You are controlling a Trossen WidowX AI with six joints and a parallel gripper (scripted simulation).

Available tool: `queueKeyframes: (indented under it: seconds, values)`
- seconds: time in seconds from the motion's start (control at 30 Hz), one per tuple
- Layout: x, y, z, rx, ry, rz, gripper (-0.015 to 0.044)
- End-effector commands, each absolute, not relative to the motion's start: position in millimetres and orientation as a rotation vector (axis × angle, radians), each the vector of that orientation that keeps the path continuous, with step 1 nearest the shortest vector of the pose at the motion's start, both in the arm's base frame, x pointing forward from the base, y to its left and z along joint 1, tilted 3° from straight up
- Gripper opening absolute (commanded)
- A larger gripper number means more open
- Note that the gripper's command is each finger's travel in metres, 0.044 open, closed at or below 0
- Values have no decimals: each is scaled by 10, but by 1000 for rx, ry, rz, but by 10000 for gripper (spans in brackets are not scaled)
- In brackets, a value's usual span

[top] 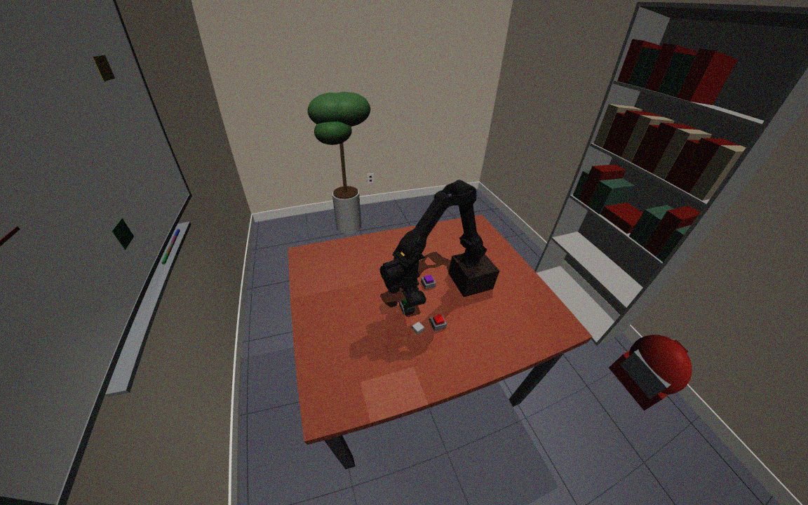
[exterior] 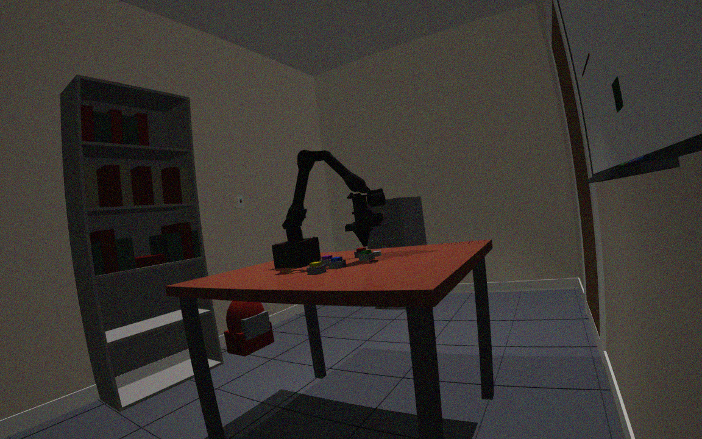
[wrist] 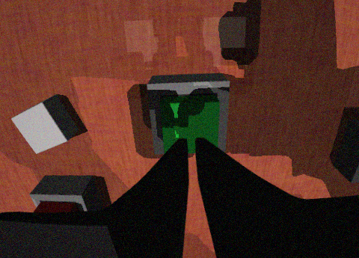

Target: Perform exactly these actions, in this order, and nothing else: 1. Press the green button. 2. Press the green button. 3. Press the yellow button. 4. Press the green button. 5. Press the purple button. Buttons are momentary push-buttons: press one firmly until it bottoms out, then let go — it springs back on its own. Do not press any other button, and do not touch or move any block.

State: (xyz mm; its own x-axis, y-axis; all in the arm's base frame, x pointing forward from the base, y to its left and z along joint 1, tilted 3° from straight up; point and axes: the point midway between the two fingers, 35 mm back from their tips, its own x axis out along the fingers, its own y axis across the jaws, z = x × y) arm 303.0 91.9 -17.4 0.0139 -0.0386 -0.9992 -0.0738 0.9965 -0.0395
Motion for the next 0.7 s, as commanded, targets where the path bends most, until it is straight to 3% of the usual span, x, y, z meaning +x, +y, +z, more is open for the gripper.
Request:
queueKeyframes:
  seconds: [0.0,0.17,0.37,0.67]
  values:
    - [3040,919,-79,-89,1552,23,20]
    - [3035,946,503,-89,1552,23,20]
    - [3038,921,540,-89,1552,23,20]
    - [3145,-381,602,-94,1551,18,20]
